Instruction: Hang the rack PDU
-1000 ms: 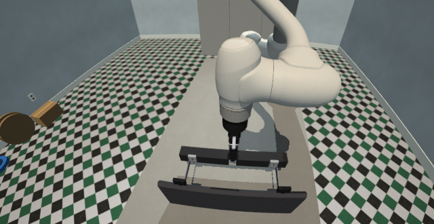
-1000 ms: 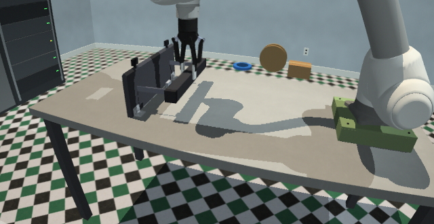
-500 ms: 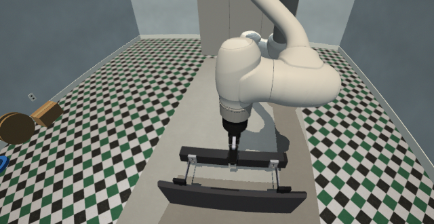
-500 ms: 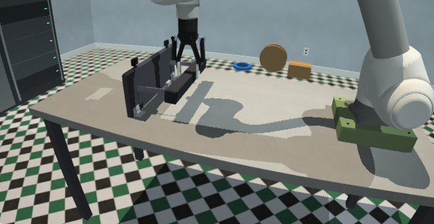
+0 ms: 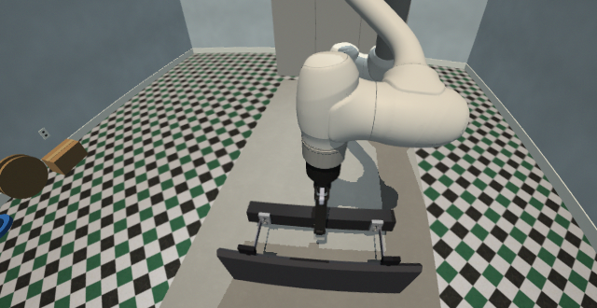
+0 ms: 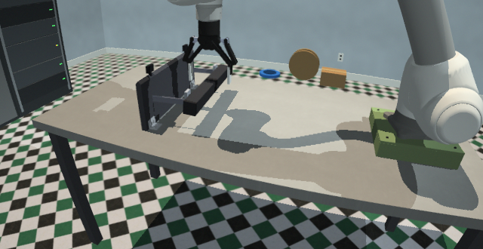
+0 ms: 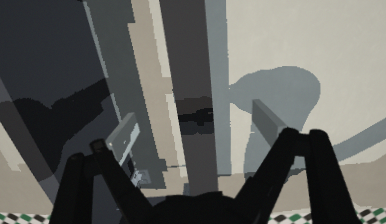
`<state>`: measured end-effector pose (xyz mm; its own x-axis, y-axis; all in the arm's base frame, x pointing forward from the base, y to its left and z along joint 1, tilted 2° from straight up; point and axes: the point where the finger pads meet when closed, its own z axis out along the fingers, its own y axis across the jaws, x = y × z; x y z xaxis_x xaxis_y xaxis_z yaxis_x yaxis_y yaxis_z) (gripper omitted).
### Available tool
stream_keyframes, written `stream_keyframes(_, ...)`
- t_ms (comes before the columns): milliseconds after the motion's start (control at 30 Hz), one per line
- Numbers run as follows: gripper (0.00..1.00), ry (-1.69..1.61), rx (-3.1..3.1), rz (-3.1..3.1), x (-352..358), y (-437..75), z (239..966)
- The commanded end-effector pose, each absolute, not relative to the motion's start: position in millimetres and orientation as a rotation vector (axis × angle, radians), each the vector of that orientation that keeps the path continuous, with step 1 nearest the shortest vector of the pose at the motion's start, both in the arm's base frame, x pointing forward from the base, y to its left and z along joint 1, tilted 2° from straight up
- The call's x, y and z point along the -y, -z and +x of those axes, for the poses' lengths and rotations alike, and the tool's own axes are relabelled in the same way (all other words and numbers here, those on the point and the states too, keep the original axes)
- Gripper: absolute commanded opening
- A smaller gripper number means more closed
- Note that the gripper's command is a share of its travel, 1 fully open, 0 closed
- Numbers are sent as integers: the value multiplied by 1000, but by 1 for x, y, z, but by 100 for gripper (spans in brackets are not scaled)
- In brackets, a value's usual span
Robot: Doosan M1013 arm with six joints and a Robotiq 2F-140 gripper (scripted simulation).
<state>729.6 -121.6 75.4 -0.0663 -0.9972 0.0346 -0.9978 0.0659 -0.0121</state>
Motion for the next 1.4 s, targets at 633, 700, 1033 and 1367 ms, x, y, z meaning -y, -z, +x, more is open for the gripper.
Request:
stream_keyframes(633,100,-51,2281,2135,121,-78,730)
stream_keyframes(700,100,-51,2281,2135,121,-81,730)
stream_keyframes(1033,100,-51,2281,2135,120,-123,729)
stream_keyframes(1367,100,-51,2281,2135,119,-139,729)
